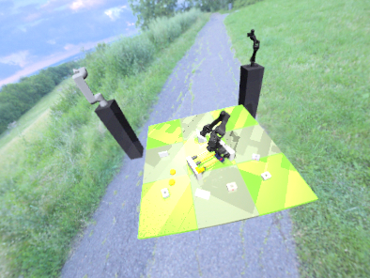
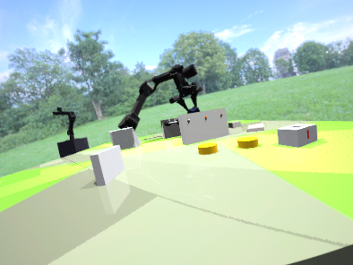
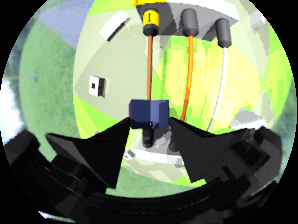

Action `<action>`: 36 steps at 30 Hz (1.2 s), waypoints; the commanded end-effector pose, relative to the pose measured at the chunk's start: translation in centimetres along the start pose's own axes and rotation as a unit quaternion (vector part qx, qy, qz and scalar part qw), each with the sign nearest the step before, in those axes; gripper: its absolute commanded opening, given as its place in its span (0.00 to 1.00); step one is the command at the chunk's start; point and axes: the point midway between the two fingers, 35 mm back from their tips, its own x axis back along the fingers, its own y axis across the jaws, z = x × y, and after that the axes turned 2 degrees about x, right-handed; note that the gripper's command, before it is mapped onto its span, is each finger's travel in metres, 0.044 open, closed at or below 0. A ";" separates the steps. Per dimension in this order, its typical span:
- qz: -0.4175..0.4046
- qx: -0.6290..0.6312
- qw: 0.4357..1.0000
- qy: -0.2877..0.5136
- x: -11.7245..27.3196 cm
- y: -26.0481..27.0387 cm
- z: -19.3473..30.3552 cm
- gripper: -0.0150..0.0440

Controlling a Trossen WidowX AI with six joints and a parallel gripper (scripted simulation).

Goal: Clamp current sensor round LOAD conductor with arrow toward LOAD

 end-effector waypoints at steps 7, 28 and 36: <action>-0.001 -0.002 1.000 0.003 -1.8 -0.1 0.1 0.25; -0.001 0.000 1.000 0.002 -2.7 0.0 0.2 0.25; -0.001 0.000 1.000 0.002 -2.7 0.0 0.2 0.25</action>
